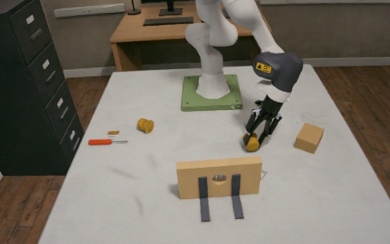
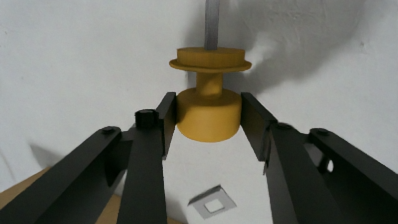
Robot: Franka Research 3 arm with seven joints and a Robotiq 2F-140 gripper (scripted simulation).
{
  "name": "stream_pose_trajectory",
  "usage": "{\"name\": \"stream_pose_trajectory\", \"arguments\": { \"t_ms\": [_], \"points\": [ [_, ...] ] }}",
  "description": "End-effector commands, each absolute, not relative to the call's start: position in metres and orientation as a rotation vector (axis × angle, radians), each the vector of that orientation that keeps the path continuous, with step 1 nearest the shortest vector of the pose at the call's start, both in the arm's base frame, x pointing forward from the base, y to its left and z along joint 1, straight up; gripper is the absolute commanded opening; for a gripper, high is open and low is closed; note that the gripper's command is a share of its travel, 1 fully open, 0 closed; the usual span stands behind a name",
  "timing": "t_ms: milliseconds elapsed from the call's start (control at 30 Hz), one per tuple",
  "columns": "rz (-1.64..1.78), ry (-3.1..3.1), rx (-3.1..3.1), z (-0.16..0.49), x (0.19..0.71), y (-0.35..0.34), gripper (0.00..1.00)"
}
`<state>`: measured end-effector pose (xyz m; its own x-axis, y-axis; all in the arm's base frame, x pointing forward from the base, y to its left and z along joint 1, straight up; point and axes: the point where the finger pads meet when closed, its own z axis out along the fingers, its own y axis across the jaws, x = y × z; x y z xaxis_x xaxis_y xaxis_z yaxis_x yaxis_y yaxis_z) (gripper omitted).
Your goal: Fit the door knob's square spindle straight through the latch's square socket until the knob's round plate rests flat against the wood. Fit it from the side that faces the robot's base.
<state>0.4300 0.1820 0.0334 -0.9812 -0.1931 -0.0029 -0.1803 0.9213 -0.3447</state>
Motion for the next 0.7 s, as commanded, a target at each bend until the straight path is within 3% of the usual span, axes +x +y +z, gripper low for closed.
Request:
{"name": "stream_pose_trajectory", "arguments": {
  "t_ms": [0, 667],
  "points": [
    [-0.543, 3.047, -0.314, 0.041, 0.429, 0.181, 0.42],
    [-0.543, 3.047, -0.314, 0.060, 0.429, 0.182, 0.42]
  ]
}}
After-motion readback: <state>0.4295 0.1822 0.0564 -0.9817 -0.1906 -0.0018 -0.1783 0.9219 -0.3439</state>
